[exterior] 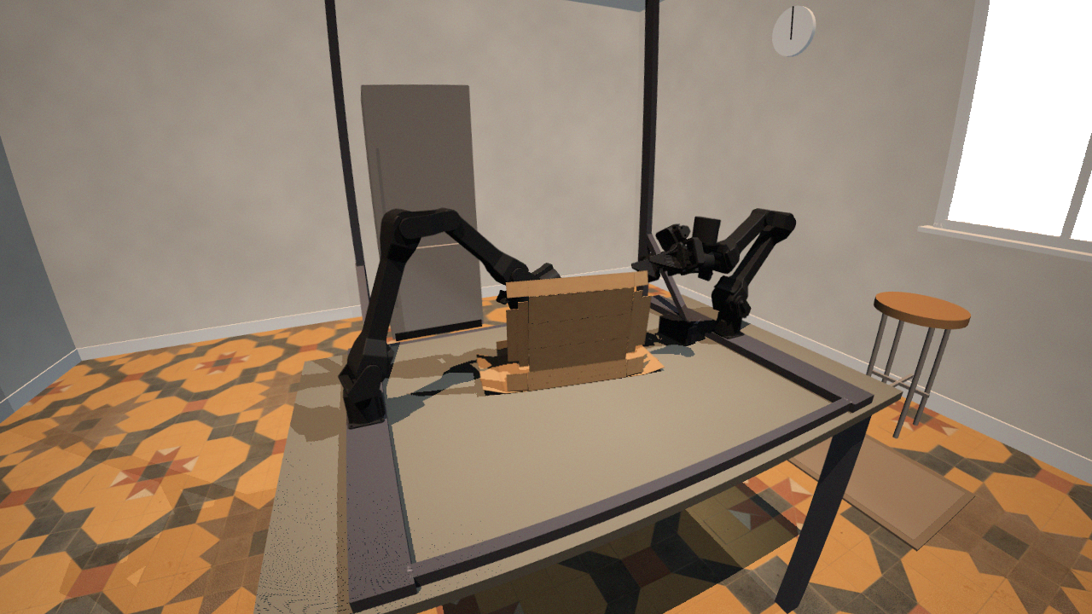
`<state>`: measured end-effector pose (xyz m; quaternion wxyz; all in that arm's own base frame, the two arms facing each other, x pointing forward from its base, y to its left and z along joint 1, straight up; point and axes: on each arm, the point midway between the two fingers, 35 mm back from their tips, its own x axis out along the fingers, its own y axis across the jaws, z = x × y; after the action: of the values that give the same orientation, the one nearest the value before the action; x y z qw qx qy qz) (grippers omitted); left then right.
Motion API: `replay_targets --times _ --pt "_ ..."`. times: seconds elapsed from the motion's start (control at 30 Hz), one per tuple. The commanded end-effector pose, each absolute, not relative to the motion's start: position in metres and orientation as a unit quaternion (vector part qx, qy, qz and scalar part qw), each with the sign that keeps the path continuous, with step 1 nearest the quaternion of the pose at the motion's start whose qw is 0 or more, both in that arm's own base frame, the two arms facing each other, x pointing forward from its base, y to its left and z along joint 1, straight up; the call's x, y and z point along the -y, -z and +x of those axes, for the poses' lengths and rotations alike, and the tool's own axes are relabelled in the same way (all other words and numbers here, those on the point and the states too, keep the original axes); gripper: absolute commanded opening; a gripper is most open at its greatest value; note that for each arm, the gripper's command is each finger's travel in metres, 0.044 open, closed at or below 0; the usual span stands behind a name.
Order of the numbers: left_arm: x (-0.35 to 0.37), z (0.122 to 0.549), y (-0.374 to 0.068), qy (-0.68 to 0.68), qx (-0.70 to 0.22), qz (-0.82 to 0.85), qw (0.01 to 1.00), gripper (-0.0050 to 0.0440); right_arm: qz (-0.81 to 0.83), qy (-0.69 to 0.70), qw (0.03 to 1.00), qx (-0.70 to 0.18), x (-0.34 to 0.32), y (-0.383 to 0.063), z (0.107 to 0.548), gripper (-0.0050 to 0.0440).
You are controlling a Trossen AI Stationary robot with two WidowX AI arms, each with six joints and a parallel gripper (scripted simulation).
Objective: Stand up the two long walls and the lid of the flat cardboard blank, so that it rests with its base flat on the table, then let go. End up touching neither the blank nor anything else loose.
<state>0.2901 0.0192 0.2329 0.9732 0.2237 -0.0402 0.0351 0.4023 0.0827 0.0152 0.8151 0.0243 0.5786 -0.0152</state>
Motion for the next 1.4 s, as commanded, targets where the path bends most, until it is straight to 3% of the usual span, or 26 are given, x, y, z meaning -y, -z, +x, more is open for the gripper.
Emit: replay_targets --times 0.0,0.4,0.5,0.57,0.6,0.87,1.27,1.37 --pt "-0.019 0.272 -0.230 -0.040 0.038 0.225 0.973 0.0278 0.021 0.016 0.785 -0.619 -0.083 0.018 0.383 0.0198" --pt "-0.018 0.255 -0.226 -0.041 0.036 0.226 0.973 0.0278 0.020 0.021 0.784 -0.620 -0.090 0.022 0.379 0.0198" --pt "-0.018 0.255 -0.226 -0.041 0.036 0.226 0.973 0.0206 0.021 0.021 0.784 -0.620 -0.090 0.010 0.385 0.0198" --pt "-0.018 0.255 -0.226 -0.041 0.036 0.226 0.973 0.0206 0.021 0.021 0.784 -0.620 -0.090 0.010 0.385 0.0198" --pt "-0.018 0.255 -0.227 -0.042 0.037 0.225 0.973 0.0182 0.022 0.019 0.784 -0.620 -0.090 0.002 0.388 0.0198" --pt "-0.018 0.255 -0.227 -0.042 0.037 0.225 0.973 0.0000 0.030 0.012 0.813 -0.581 -0.090 -0.102 0.426 0.0198" --pt "-0.018 0.255 -0.227 -0.042 0.037 0.226 0.973 0.0000 0.022 0.019 0.785 -0.618 -0.085 -0.106 0.406 0.0198" --pt "-0.018 0.255 -0.227 -0.042 0.037 0.226 0.973 0.0070 0.023 0.020 0.790 -0.613 -0.085 -0.122 0.406 0.0270"
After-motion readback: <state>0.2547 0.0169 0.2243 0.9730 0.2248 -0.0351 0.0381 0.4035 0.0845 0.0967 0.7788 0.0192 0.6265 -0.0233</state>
